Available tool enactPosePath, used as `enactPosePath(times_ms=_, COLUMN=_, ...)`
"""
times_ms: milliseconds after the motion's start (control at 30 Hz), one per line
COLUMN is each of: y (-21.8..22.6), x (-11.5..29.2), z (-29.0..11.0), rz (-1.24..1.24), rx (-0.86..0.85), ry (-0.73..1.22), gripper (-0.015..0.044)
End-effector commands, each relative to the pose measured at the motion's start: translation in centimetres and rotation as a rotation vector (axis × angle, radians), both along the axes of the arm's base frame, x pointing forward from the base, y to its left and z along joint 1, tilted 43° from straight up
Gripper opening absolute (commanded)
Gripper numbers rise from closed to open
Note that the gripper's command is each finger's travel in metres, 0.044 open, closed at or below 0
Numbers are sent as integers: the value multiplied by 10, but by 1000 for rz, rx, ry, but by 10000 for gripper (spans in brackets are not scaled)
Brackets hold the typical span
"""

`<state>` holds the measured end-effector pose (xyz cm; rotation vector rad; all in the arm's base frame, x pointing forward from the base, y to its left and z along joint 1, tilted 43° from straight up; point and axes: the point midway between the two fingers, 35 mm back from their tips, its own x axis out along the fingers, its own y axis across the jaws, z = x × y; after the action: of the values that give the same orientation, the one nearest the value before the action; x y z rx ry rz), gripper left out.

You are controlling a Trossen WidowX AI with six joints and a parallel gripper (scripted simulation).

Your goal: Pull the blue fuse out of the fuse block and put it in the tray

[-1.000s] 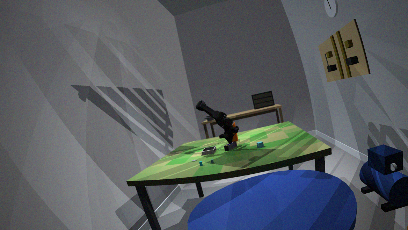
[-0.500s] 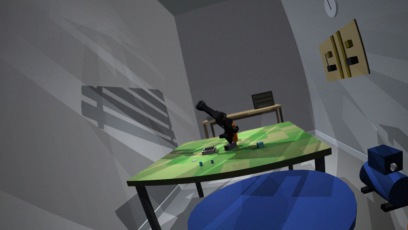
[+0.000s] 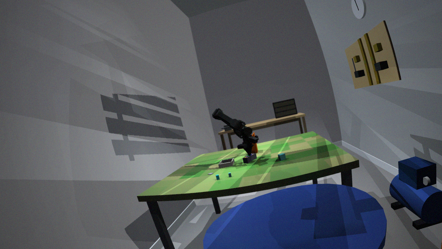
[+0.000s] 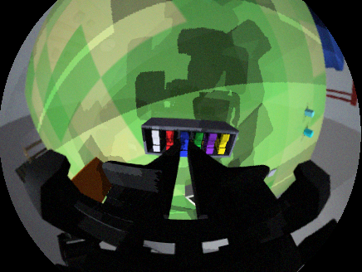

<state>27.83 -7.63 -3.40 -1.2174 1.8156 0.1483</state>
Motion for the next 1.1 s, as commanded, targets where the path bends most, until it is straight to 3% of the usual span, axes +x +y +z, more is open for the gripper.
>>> enactPosePath(times_ms=0, y=2, x=1, z=2, rz=-2, rx=3, ry=-5, gripper=0)
enactPosePath(times_ms=1067, y=13, x=3, z=13, rz=0, rx=2, ry=-4, gripper=0)
